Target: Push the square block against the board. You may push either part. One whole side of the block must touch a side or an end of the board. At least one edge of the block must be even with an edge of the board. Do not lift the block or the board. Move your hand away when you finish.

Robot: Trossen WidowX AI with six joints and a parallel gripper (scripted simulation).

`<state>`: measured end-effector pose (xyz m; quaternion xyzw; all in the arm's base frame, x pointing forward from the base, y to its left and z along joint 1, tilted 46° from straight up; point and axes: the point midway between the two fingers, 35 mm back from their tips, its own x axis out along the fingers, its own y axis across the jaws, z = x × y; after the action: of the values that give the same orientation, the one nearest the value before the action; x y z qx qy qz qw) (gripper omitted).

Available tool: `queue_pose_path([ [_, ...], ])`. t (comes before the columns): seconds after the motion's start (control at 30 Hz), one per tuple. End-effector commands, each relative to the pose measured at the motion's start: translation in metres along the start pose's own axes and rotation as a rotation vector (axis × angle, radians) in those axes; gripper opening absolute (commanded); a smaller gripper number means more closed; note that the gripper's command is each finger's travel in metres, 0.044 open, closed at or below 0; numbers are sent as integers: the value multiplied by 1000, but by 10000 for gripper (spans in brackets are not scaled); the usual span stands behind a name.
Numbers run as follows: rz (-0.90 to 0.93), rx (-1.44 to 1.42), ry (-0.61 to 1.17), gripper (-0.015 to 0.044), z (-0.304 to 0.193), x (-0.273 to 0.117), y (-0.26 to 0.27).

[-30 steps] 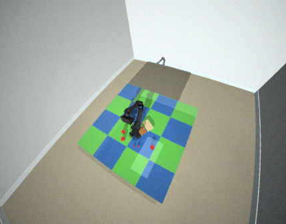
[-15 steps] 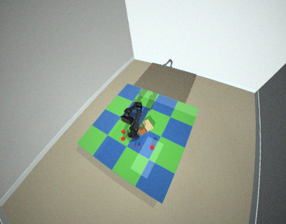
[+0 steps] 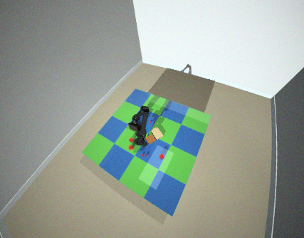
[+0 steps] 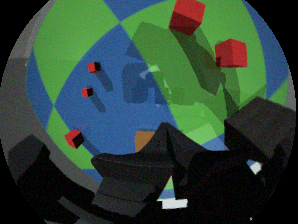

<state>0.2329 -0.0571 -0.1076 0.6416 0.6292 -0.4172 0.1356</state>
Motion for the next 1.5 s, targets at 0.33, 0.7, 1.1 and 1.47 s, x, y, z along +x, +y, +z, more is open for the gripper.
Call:
queue_pose_path([
  [0.33,-5,-415,-2,0,-3,-2,-1],
  [0.7,-5,-795,-1,0,-7,-2,0],
  [1.1,-5,-1209,1,0,-11,-2,0],
  [1.47,-5,-1589,2,0,-15,-1,0],
])
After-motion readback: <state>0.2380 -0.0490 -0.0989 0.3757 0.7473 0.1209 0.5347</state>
